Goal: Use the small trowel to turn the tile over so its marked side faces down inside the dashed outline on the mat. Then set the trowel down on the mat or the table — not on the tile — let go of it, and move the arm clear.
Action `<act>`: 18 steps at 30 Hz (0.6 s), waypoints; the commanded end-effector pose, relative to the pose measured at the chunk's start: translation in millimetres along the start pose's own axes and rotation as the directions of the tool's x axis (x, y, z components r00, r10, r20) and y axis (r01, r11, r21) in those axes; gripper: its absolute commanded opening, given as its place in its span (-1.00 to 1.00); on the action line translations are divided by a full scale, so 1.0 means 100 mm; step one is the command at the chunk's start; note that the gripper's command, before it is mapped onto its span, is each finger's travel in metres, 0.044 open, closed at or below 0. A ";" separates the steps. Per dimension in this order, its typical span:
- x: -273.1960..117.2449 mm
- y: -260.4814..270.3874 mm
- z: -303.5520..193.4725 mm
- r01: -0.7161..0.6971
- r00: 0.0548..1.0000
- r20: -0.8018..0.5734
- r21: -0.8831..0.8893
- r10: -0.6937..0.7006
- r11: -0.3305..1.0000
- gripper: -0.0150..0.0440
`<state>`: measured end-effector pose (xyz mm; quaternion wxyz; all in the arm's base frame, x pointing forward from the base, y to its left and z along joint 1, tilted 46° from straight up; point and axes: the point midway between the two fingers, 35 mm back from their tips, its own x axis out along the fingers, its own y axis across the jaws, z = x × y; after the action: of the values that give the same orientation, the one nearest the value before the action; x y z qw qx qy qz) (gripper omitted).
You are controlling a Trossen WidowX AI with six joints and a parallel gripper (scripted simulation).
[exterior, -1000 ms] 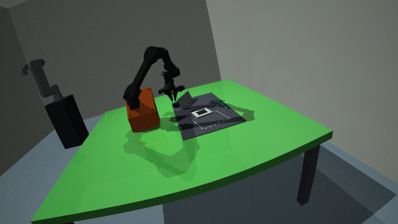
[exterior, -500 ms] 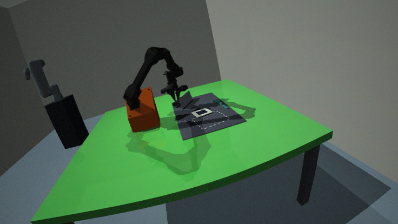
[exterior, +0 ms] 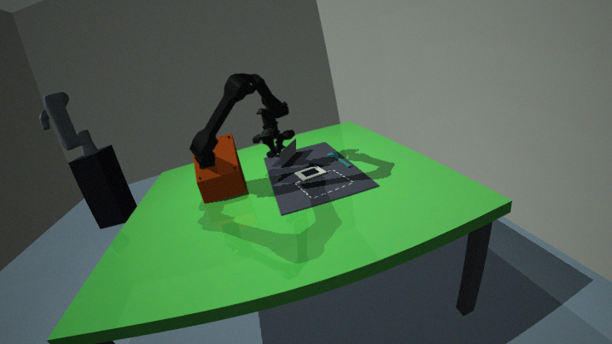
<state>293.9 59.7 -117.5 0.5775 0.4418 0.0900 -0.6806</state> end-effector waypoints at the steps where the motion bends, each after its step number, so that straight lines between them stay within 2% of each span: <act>1: 0.01 0.10 0.00 -0.001 1.000 0.000 0.003 0.001 1.000 -0.15; 18: 0.01 0.45 0.01 -0.002 1.000 0.001 0.004 0.002 1.000 -0.15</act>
<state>326.0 47.5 -103.5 0.5764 0.4433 0.0887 -0.6807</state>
